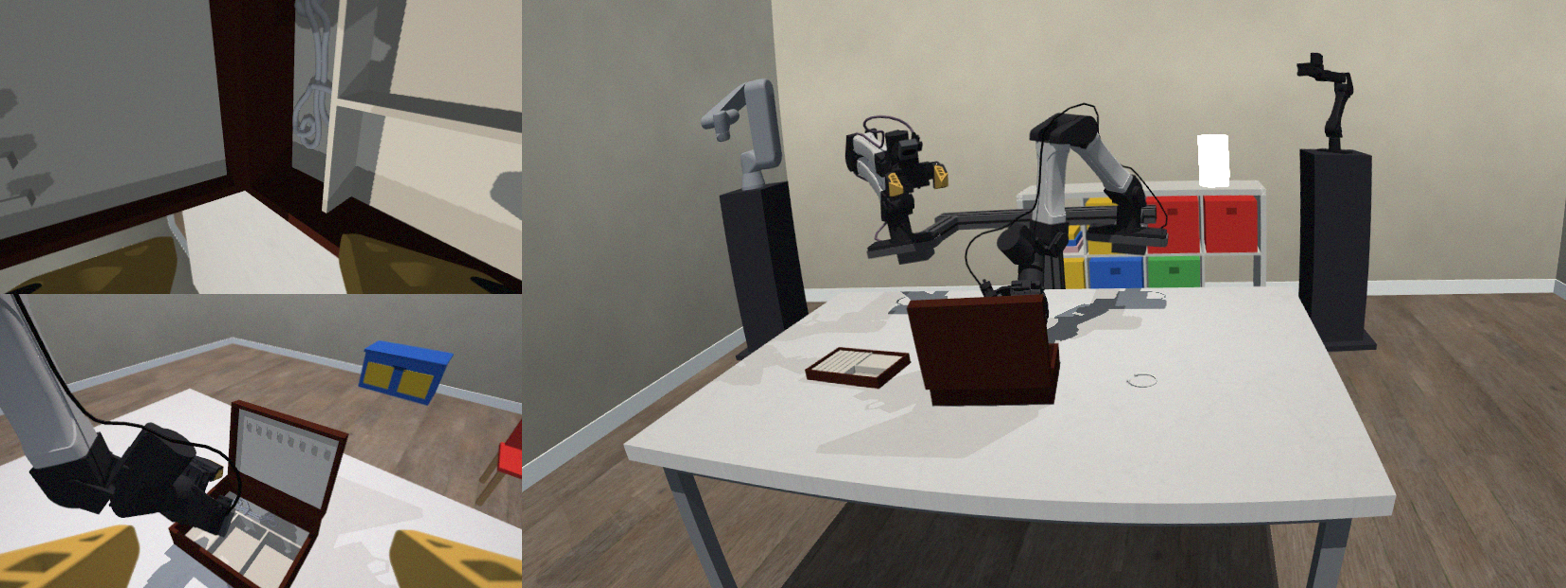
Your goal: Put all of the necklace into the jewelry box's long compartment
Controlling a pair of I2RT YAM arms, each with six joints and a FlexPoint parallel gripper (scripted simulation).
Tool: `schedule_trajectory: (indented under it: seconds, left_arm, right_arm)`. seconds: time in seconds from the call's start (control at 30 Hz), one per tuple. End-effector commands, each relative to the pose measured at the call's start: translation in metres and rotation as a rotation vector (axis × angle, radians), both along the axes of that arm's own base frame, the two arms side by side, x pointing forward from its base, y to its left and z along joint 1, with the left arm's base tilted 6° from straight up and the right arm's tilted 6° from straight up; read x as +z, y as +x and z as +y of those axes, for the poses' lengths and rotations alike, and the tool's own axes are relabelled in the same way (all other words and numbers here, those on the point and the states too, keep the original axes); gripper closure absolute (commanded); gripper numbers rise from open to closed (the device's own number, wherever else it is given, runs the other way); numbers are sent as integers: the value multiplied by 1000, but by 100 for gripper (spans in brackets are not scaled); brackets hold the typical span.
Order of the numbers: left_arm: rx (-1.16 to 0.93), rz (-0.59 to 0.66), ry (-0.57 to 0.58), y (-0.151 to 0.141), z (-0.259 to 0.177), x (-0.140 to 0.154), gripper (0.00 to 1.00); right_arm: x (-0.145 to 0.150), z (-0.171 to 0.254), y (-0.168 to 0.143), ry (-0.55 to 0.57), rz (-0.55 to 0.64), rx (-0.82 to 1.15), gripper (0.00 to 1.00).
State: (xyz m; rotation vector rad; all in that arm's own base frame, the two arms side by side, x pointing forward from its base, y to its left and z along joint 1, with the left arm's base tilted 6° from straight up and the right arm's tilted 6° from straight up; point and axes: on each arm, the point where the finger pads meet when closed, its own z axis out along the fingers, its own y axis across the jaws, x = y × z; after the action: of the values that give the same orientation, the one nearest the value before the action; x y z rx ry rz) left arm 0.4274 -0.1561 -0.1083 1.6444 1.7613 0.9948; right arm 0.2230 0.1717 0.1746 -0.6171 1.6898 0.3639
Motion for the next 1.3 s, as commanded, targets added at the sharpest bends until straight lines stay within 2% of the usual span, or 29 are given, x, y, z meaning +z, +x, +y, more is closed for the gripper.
schedule_trajectory:
  seconds: [0.0, 0.13, 0.33, 0.4, 0.57, 0.87, 1.0, 1.27]
  left_arm:
    - [31, -29, -22, -15, -7, 33, 35]
    - [57, 20, -52, -30, -8, 36, 35]
    - [173, 116, -163, -31, -10, 48, 35]
    - [173, 116, -163, -31, -10, 48, 35]
    - [328, 223, -315, -32, -17, 71, 35]
    - [535, 317, -581, -8, -42, 121, 35]
    - [601, 360, -632, -5, -46, 126, 35]
    - [752, 423, -833, 18, -62, 170, 35]
  right_arm:
    - [0, 3, -3, -16, 8, 21, 0]
    - [-13, 8, -11, -54, 47, 77, 0]
    - [-26, 13, -21, -91, 91, 143, 0]
    - [-26, 13, -21, -91, 91, 143, 0]
    - [-22, 15, -21, -80, 77, 155, 0]
    - [-8, 14, -15, -37, 37, 123, 0]
    - [-6, 14, -14, -29, 29, 117, 0]
    - [5, 14, -10, -1, -4, 98, 0]
